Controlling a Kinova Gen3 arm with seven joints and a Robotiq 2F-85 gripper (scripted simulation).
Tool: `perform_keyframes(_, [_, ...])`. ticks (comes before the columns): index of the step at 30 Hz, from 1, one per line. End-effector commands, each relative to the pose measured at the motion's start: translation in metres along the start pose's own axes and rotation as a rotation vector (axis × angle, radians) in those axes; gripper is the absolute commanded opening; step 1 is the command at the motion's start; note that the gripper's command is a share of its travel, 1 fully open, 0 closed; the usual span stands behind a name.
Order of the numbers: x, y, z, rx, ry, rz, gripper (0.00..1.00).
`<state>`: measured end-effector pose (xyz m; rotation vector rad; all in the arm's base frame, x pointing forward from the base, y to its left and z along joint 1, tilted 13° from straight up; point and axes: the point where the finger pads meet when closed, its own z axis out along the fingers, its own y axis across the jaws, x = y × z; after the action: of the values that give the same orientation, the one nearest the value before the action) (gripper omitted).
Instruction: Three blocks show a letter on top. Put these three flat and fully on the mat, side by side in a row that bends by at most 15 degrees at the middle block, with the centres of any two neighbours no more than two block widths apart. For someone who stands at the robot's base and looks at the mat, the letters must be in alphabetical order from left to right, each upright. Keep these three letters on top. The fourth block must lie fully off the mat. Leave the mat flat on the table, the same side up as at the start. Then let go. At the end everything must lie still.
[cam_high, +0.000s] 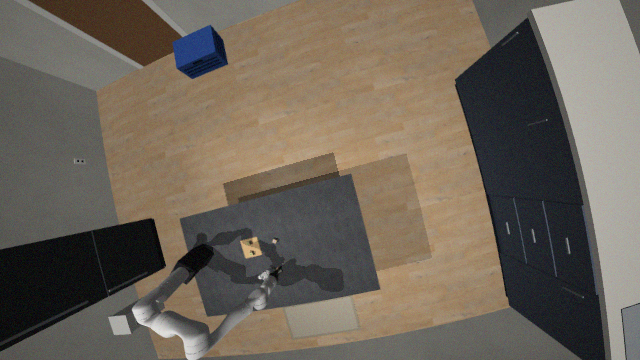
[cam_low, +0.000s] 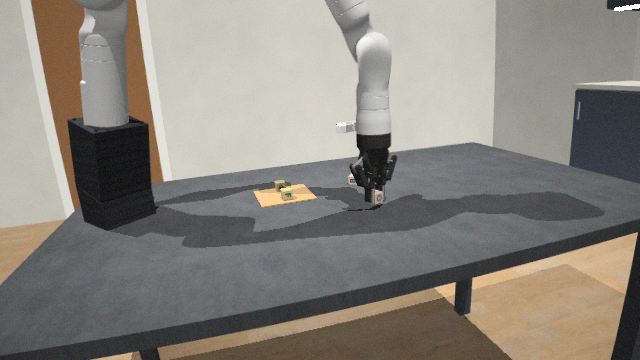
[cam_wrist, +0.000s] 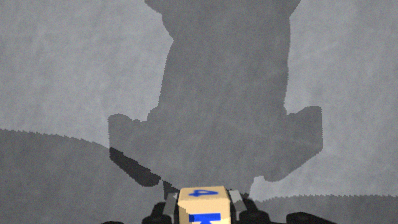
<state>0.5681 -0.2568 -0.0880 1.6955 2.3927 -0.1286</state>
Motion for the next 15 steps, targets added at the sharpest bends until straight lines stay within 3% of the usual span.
perform_keyframes(1, [-0.003,0.005,-0.015,-0.011,-0.006,0.000,0.21])
perform_keyframes(9, [-0.002,0.004,-0.072,-0.011,-0.006,0.000,0.21])
perform_keyframes(15, [-0.002,0.004,-0.088,-0.011,-0.006,0.000,0.21])
